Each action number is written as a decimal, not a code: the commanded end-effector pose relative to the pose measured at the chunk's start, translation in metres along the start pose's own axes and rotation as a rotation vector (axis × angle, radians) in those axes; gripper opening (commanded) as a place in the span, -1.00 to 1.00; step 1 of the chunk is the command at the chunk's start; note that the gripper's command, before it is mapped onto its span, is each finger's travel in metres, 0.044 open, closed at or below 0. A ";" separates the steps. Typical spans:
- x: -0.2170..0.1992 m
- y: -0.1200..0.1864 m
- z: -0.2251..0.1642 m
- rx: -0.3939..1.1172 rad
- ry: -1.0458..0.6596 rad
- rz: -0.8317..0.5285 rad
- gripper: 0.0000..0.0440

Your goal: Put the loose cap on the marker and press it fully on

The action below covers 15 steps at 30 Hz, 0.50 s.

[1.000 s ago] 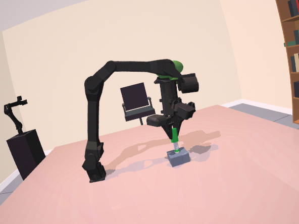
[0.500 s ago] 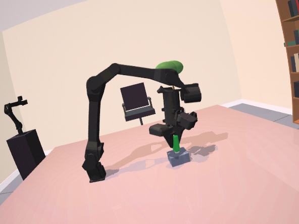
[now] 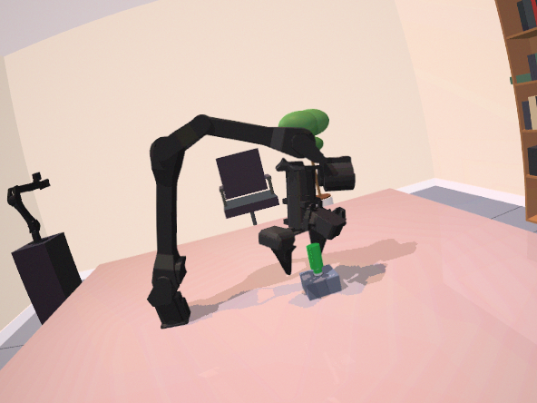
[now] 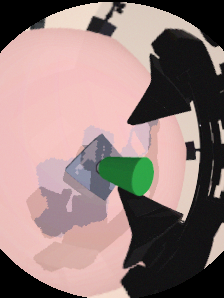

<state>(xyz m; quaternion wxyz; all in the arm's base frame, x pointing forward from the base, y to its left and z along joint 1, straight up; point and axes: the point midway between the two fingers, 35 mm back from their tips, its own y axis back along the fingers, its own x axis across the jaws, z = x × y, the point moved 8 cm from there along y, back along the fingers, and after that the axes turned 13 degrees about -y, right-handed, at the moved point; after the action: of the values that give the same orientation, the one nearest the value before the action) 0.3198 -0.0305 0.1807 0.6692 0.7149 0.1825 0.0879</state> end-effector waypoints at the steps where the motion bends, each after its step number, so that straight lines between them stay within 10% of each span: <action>1: -0.003 0.007 -0.002 -0.013 0.007 0.029 1.00; 15: -0.014 0.050 -0.004 -0.075 0.012 0.122 1.00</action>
<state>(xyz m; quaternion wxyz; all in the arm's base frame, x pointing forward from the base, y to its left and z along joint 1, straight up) 0.3139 -0.0328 0.2222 0.6833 0.7040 0.1449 0.1283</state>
